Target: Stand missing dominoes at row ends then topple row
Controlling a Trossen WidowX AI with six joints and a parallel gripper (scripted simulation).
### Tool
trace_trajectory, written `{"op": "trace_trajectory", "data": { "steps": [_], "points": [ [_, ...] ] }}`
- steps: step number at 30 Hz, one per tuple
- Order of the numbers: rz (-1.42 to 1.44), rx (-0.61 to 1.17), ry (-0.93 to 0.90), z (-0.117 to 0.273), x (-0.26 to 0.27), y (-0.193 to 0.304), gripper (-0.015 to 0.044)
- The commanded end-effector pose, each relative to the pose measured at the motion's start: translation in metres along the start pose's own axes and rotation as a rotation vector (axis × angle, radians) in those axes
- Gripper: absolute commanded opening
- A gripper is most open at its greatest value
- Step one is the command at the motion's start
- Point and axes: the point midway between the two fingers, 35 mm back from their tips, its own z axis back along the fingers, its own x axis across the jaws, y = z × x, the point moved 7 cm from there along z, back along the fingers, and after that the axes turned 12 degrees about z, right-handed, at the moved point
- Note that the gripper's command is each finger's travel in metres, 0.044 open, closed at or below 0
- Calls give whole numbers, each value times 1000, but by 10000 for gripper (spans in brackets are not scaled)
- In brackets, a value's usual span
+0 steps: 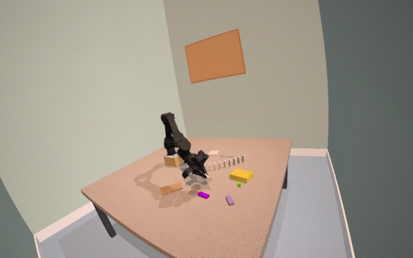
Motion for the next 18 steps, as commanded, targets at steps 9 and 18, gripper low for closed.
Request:
{"op": "trace_trajectory", "data": {
  "steps": [9, 18],
  "points": [
    [-8, -168, 13, 4, -1, 18, 25],
    [4, -292, 21, 12, 3, 32, 25]
  ]
}}
